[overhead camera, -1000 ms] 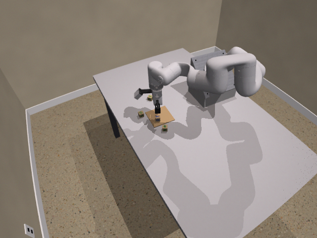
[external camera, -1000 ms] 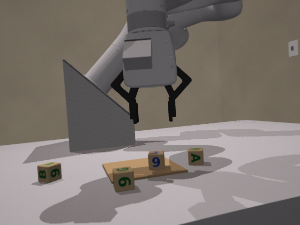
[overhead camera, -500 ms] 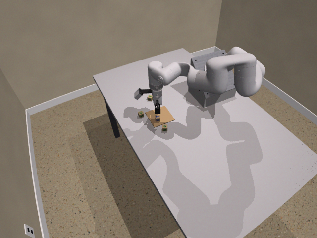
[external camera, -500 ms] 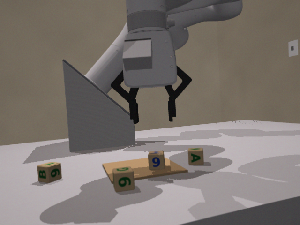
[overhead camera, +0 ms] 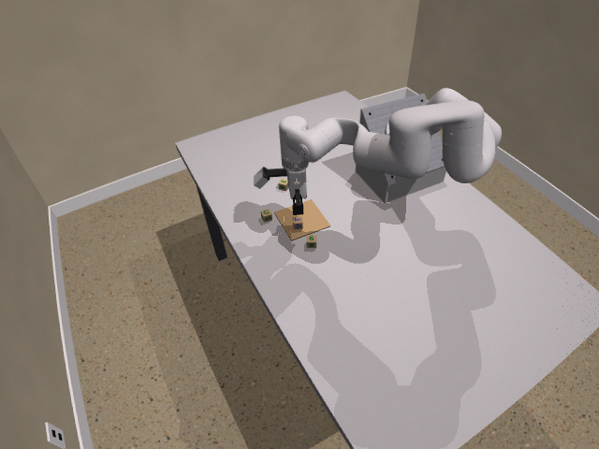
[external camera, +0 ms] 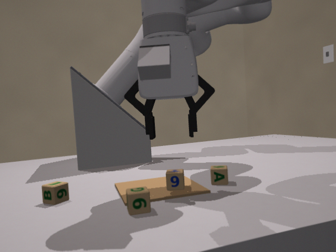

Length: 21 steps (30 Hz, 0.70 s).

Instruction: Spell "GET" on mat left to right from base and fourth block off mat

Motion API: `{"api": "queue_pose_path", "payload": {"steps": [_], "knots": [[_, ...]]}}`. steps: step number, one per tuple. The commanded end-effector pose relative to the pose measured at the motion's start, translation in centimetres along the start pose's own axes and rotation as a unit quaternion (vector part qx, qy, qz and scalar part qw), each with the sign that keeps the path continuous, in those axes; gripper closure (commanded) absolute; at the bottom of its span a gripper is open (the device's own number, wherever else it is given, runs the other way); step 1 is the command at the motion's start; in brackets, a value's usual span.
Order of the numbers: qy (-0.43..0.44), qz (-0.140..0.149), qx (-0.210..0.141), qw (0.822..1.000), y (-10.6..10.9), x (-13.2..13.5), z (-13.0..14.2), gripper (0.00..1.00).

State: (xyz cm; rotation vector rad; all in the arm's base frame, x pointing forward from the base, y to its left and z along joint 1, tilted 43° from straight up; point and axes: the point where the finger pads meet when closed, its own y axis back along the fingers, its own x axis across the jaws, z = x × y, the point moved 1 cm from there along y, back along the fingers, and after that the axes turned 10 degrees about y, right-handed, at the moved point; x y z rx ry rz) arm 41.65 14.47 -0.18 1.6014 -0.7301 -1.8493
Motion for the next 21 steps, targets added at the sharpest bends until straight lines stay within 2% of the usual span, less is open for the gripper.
{"api": "queue_pose_path", "payload": {"steps": [1,21], "knots": [[0.000,0.001,0.002,1.000,0.0,0.0,-0.1,0.31],[0.000,0.001,0.002,1.000,-2.3,0.0,-0.1,0.31]]}}
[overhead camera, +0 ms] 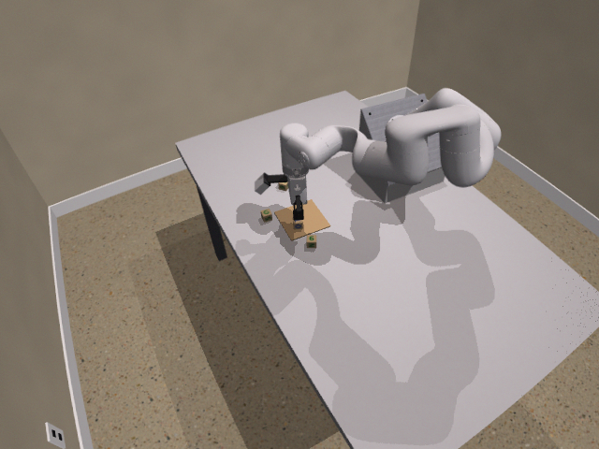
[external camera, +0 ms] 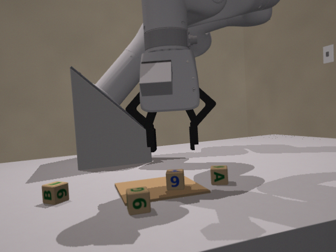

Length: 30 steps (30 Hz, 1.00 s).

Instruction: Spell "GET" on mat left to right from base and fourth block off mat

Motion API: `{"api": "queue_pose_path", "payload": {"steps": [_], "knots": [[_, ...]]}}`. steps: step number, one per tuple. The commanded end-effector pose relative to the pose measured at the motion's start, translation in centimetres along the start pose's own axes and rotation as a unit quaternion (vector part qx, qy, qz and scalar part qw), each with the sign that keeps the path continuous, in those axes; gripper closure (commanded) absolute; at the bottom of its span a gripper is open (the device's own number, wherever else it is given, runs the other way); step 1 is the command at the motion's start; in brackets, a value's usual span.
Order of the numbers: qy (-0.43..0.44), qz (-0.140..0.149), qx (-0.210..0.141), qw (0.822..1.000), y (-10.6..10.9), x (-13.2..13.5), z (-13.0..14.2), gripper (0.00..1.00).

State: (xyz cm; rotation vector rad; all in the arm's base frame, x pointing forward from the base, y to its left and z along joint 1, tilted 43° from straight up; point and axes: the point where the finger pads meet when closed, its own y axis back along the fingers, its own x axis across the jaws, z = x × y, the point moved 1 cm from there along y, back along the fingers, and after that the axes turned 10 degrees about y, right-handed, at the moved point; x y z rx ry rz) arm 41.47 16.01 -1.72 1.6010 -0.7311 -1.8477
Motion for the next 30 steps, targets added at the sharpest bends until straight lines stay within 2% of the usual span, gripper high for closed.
{"api": "queue_pose_path", "payload": {"steps": [1,18,30], "knots": [[0.000,0.000,0.002,1.000,-0.3,0.0,-0.1,0.31],[0.000,0.000,0.002,1.000,-2.2,0.0,-0.1,0.31],[0.000,0.000,0.002,1.000,-2.6,0.0,-0.1,0.31]]}}
